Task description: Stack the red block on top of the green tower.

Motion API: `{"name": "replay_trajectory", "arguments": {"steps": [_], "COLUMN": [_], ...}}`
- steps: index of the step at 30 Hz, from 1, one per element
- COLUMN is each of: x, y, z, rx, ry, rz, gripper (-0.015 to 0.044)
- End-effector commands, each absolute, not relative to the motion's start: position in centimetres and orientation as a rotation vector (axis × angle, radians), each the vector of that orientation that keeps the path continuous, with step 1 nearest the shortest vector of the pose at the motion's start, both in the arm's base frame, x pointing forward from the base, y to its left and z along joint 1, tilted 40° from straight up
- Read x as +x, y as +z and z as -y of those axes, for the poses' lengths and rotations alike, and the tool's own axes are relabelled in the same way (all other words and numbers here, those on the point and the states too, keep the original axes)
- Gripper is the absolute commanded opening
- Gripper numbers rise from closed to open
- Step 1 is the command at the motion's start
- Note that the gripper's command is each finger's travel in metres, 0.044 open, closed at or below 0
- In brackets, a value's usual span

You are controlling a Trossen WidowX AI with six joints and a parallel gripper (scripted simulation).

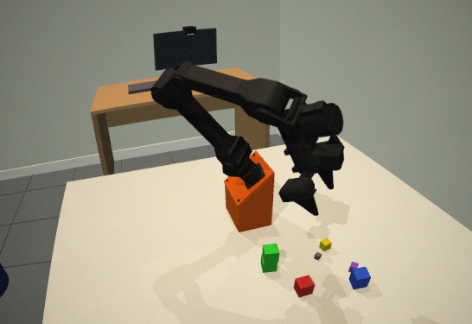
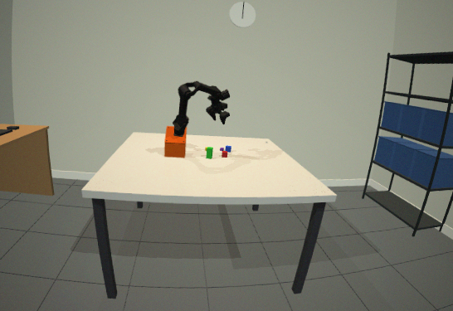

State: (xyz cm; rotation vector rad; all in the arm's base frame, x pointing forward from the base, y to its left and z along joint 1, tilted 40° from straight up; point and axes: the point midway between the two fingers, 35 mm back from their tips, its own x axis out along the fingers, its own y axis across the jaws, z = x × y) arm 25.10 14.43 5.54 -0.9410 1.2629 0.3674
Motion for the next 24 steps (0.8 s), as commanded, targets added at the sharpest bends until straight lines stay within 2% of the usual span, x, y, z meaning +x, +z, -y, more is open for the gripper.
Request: {"name": "replay_trajectory", "arguments": {"steps": [1,17,24], "x": [27.2,32.5,32.6], "y": [4.4,-1.3,-1.8], "z": [-12.7,-4.6,-4.4], "rx": [-0.865,-0.602,-0.592], "ry": [0.192,-0.453,-0.479], "rz": [-1.316,-1.414,-1.414], "gripper": [0.0440,0.0440,0.0440]}}
